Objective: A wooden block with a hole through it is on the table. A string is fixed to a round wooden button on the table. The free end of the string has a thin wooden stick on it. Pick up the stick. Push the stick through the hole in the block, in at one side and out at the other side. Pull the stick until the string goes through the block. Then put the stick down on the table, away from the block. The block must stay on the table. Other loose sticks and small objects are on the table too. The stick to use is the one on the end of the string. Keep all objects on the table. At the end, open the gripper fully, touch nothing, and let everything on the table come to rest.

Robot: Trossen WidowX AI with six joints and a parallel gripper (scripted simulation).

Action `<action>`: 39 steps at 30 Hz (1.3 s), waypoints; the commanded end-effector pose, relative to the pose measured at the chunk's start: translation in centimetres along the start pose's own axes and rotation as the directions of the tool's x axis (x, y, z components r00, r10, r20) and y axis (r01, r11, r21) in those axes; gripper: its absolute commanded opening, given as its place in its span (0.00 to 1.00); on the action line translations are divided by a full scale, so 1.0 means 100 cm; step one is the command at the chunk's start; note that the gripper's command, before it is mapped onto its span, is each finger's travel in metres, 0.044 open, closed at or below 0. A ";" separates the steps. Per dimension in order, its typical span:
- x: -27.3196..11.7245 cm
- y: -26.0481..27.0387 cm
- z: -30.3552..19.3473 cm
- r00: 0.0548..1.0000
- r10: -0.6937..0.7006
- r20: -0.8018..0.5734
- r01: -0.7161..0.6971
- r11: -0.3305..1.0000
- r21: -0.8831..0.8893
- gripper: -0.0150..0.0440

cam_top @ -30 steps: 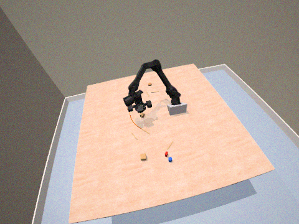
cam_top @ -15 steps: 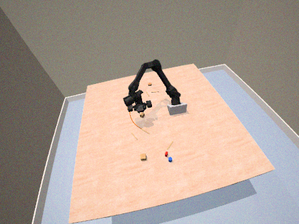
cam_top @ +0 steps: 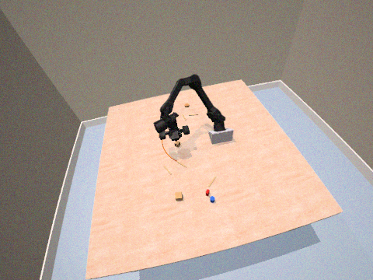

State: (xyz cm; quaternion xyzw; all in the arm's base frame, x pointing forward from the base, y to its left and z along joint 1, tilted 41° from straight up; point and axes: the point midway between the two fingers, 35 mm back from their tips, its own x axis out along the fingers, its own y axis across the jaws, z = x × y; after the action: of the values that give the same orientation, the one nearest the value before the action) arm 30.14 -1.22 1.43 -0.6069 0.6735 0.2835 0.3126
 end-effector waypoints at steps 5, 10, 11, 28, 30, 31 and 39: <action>-0.001 -0.006 0.018 1.000 -0.001 0.003 0.001 0.993 -0.118 0.39; -0.003 -0.017 0.090 1.000 -0.002 0.005 0.005 0.857 -0.516 0.61; -0.002 -0.017 0.104 1.000 -0.002 0.004 0.004 0.810 -0.586 0.65; 0.000 -0.016 0.125 1.000 -0.003 0.002 0.003 0.737 -0.676 0.64; 0.000 -0.016 0.125 1.000 -0.003 0.002 0.003 0.737 -0.676 0.56; 0.000 -0.016 0.125 1.000 -0.003 0.002 0.003 0.737 -0.676 0.51; 0.000 -0.016 0.125 1.000 -0.003 0.002 0.003 0.737 -0.676 0.46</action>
State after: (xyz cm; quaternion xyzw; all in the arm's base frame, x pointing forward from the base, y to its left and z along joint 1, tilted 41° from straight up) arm 32.78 8.08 -6.51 -0.6815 0.5251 0.5045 0.0731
